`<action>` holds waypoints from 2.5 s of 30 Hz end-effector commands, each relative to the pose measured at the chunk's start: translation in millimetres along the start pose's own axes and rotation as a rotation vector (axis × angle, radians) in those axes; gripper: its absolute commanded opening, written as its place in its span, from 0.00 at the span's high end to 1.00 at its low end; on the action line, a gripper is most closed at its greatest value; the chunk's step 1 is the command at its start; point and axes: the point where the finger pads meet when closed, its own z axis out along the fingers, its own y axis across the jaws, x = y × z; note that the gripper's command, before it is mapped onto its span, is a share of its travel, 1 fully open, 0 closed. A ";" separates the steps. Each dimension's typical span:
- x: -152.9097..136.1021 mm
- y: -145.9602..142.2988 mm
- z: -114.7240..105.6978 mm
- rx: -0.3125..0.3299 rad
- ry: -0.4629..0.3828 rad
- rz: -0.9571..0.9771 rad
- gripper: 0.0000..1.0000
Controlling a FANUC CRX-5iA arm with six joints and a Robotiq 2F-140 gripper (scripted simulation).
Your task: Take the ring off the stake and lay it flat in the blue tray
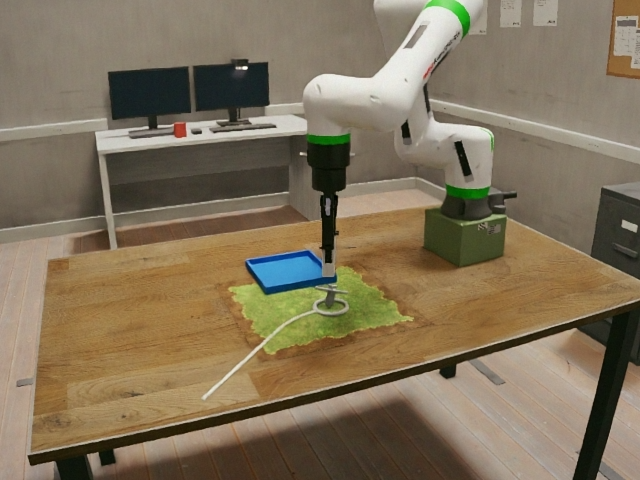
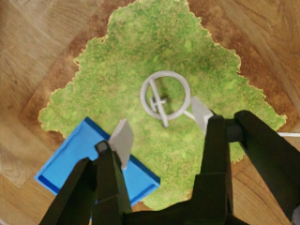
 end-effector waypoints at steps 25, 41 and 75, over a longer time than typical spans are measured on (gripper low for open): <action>-0.5 0.5 -0.8 -0.001 -0.001 0.000 0.90; -0.5 0.1 -0.8 -0.001 -0.001 -0.034 0.90; 0.9 -20.3 -1.3 0.030 -0.018 -1.394 0.90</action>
